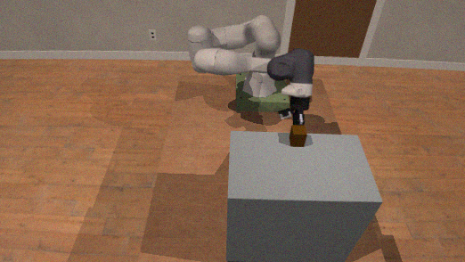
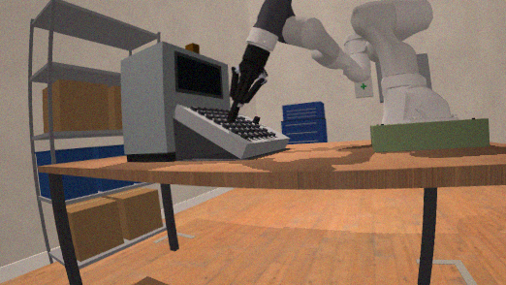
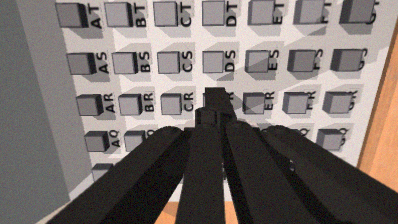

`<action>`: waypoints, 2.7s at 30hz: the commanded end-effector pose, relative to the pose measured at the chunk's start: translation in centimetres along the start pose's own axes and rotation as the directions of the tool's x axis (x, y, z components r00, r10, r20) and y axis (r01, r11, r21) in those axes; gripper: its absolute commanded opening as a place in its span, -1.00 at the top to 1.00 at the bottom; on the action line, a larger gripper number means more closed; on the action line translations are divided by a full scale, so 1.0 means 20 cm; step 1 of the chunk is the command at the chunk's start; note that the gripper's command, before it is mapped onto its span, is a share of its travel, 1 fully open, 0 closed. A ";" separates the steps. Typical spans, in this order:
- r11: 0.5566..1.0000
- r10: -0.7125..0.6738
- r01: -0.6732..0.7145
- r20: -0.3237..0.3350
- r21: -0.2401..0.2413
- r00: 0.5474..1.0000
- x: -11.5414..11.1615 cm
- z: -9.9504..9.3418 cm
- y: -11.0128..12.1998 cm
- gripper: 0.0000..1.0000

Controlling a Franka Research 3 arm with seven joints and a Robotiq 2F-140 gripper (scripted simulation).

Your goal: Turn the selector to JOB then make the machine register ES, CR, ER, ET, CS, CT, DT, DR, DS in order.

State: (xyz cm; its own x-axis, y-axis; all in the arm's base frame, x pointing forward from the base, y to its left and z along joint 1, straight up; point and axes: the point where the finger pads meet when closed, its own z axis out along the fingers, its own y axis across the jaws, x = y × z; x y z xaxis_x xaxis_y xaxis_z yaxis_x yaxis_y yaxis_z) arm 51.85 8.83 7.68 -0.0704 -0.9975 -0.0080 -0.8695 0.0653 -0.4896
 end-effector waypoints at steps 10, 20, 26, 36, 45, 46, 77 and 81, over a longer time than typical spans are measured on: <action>1.000 -0.007 0.007 0.002 0.003 1.000 0.00 0.01 -0.01 0.80; 1.000 -0.007 0.007 0.002 0.003 1.000 0.00 0.01 -0.01 0.80; 1.000 -0.007 0.007 0.002 0.003 1.000 0.00 0.01 -0.01 0.80; 1.000 -0.007 0.007 0.002 0.003 1.000 0.00 0.00 -0.01 0.80; 1.000 -0.007 0.007 0.002 0.003 1.000 0.00 -0.04 -0.01 0.80; 1.000 -0.007 0.007 0.002 0.003 1.000 0.00 -0.04 -0.01 0.80; 1.000 -0.007 0.007 0.002 0.003 1.000 0.00 -0.16 -0.01 0.80; 1.000 -0.007 0.007 0.002 0.003 1.000 0.00 -0.16 -0.01 0.80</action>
State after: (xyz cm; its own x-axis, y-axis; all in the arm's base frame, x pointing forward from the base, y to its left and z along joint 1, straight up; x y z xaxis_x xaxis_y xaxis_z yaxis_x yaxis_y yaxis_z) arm 50.46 9.14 10.53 -0.0616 -0.9980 -0.0104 -0.8681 0.0587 -0.4928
